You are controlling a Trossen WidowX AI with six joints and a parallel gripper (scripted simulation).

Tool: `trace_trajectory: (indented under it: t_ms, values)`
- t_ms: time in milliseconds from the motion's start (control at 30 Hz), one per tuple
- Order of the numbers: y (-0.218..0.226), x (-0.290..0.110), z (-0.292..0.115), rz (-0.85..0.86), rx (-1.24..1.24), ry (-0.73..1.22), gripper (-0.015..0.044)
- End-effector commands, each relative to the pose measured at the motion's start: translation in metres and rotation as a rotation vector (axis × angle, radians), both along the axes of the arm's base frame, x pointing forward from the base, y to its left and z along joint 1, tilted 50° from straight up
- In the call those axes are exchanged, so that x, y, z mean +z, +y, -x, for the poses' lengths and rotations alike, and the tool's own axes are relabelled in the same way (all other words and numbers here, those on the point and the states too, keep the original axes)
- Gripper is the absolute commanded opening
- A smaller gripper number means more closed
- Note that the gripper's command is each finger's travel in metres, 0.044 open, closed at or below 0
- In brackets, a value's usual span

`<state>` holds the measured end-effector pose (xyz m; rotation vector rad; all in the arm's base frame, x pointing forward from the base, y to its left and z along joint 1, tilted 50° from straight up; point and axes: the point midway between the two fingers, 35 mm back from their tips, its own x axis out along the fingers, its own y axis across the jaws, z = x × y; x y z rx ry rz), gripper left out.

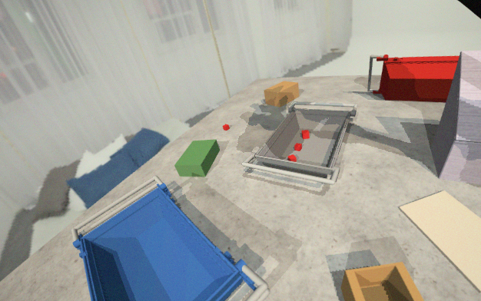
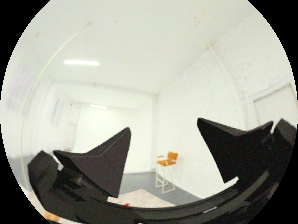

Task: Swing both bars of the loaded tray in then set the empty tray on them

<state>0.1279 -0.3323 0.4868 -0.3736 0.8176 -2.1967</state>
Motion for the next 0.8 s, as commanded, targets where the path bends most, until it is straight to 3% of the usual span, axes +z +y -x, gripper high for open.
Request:
trace_trajectory:
  t_ms: [0, 233, 367, 767]
  values:
    - [0.0, 0.0, 0.0, 0.0, 0.0, 0.0, 0.0374]
    - [-0.001, 0.001, 0.002, 0.003, -0.001, -0.001, 0.019]
    - [-0.004, 0.019, 0.038, 0.071, -0.038, -0.02, 0.0085]
    - [0.073, 0.096, 0.183, 0.35, -0.311, -0.086, 0.0085]
